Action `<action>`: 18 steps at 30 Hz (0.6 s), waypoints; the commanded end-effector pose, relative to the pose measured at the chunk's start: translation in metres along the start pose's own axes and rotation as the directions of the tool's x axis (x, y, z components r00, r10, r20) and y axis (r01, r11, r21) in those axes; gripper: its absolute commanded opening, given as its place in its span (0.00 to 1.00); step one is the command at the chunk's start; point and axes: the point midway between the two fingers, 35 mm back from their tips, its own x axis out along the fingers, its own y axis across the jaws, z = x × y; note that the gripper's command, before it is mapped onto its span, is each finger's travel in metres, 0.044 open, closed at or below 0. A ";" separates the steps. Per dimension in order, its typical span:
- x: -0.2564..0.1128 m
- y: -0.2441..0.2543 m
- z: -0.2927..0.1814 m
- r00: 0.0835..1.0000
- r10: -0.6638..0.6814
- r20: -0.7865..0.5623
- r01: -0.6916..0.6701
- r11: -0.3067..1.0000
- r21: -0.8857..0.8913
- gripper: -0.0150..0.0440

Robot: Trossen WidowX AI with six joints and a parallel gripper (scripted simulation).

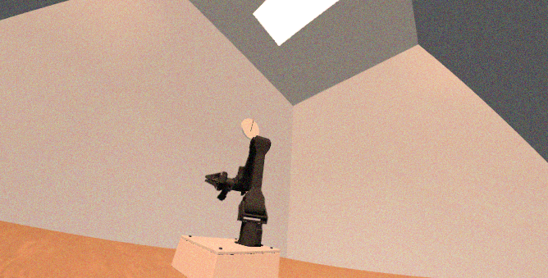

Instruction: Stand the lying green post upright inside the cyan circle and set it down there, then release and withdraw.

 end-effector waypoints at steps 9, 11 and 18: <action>-0.048 0.035 -0.004 0.970 0.244 -0.004 -0.234 0.932 0.277 0.65; -0.067 0.045 -0.004 0.950 0.314 -0.002 -0.293 0.890 0.349 0.65; -0.138 0.069 -0.001 0.841 0.540 0.013 -0.445 0.680 0.583 0.65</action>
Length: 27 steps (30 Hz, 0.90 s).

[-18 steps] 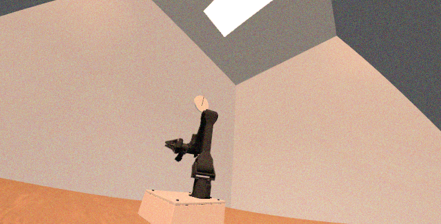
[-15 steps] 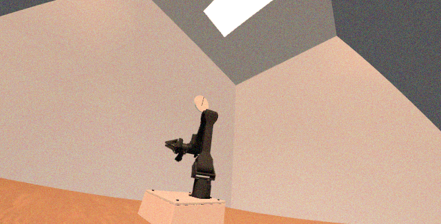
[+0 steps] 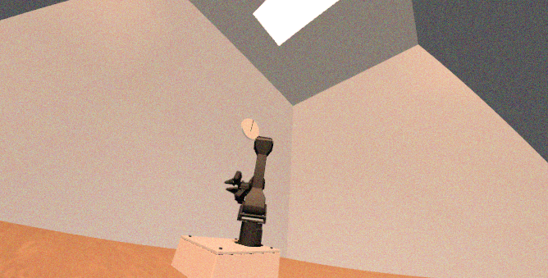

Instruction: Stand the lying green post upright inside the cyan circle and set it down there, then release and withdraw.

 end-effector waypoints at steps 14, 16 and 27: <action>-0.161 0.085 -0.034 0.826 0.522 -0.214 -0.285 0.713 0.641 0.65; -0.183 0.091 -0.035 0.784 0.577 -0.230 -0.274 0.654 0.705 0.65; -0.311 0.100 -0.024 0.497 0.824 -0.272 -0.044 0.337 0.940 0.65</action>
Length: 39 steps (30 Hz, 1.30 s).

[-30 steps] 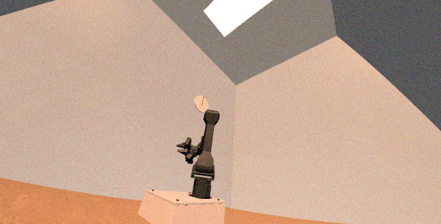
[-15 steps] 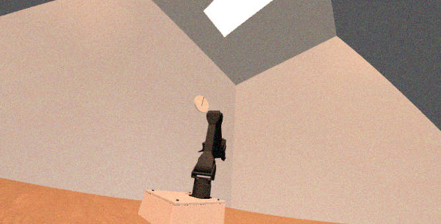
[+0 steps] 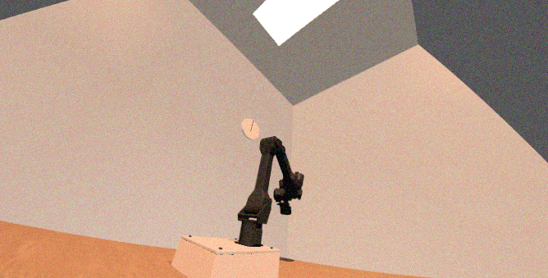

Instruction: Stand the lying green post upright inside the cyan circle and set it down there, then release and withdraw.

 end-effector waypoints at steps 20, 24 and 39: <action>-0.221 0.076 -0.129 0.728 0.303 -0.615 0.350 0.607 0.713 0.65; -0.268 0.090 -0.133 0.638 0.366 -0.678 0.491 0.485 0.724 0.65; -0.436 0.138 -0.095 0.272 0.597 -0.755 0.932 0.032 0.362 0.65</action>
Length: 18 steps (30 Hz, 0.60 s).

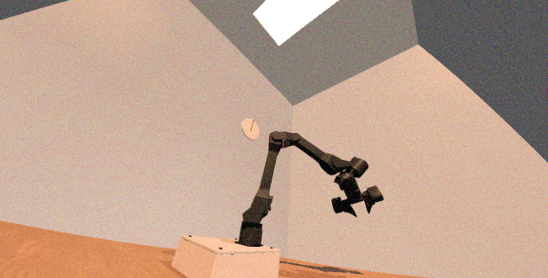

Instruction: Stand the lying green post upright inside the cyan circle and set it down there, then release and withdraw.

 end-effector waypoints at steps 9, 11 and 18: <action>-0.076 -0.063 -0.098 0.948 -0.178 -0.262 0.293 0.809 0.509 0.65; -0.092 -0.069 -0.115 0.931 -0.197 -0.307 0.347 0.741 0.575 0.65; -0.150 -0.081 -0.170 0.856 -0.234 -0.460 0.515 0.435 0.738 0.65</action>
